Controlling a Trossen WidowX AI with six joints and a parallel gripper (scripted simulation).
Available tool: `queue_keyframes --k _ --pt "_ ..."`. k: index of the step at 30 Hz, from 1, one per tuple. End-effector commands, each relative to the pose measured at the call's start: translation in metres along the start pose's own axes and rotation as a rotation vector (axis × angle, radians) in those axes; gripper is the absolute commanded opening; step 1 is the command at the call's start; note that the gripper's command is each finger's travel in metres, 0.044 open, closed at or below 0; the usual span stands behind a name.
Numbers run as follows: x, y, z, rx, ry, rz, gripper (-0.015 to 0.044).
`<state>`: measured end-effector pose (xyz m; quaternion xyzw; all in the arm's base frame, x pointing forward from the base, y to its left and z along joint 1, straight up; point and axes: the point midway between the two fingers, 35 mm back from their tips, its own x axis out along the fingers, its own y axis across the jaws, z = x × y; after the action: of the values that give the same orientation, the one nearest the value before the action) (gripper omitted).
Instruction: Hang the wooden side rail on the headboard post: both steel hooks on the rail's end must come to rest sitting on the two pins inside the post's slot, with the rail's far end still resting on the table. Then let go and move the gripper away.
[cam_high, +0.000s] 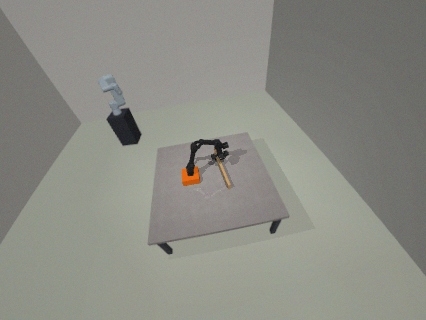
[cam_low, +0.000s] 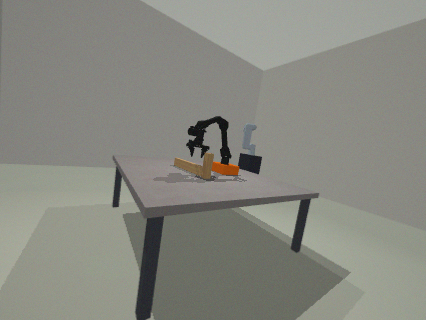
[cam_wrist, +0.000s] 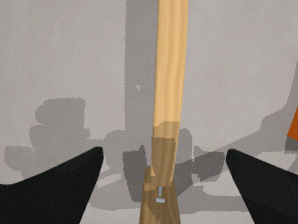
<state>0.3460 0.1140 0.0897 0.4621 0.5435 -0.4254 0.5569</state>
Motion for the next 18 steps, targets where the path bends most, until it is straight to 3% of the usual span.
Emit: queue_keyframes --k 1,18 --pt "0.023 -0.003 0.001 0.007 -0.007 -0.020 0.0440" --pt "0.045 -0.003 0.001 0.007 -0.007 -0.020 0.0440"
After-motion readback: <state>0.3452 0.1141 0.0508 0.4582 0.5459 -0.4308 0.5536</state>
